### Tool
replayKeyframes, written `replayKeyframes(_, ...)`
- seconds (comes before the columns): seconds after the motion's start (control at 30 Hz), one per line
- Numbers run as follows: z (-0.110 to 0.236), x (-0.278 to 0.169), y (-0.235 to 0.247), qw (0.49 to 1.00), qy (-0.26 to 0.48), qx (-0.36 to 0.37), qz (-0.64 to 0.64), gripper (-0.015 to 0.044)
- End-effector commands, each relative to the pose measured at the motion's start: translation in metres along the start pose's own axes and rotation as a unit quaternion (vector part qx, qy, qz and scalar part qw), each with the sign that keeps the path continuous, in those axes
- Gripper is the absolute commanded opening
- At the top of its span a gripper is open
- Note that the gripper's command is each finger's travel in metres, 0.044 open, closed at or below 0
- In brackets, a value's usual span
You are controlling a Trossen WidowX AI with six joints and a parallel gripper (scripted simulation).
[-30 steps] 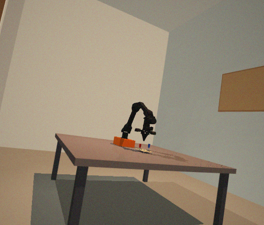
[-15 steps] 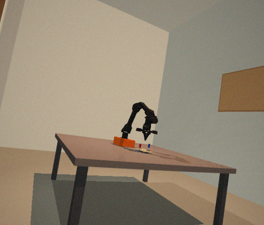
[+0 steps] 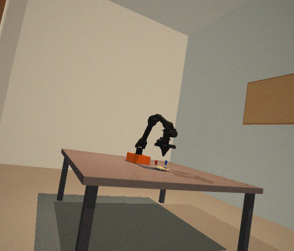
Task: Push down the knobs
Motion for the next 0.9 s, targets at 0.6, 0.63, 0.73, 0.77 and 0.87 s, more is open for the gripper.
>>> replayKeyframes(0.6, 0.011, -0.004, 0.018, 0.930, 0.010, -0.005, -0.369, 0.0000)
replayKeyframes(0.63, 0.011, -0.004, 0.019, 0.923, 0.010, -0.006, -0.385, 0.0000)
replayKeyframes(0.73, 0.012, -0.005, 0.021, 0.902, 0.011, -0.007, -0.432, 0.0000)
replayKeyframes(0.77, 0.013, -0.005, 0.022, 0.894, 0.011, -0.008, -0.448, 0.0000)
replayKeyframes(0.87, 0.014, -0.006, 0.024, 0.870, 0.011, -0.010, -0.494, 0.0000)
Point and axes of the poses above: the point midway between the two fingers, 35 mm back from their tips, its own z axis back along the fingers, its own y axis across the jaws, x = y × z, the point moved 2 cm from there along z, back along the fingers, and after that the axes turned 9 degrees about z, right-handed, at the moved point
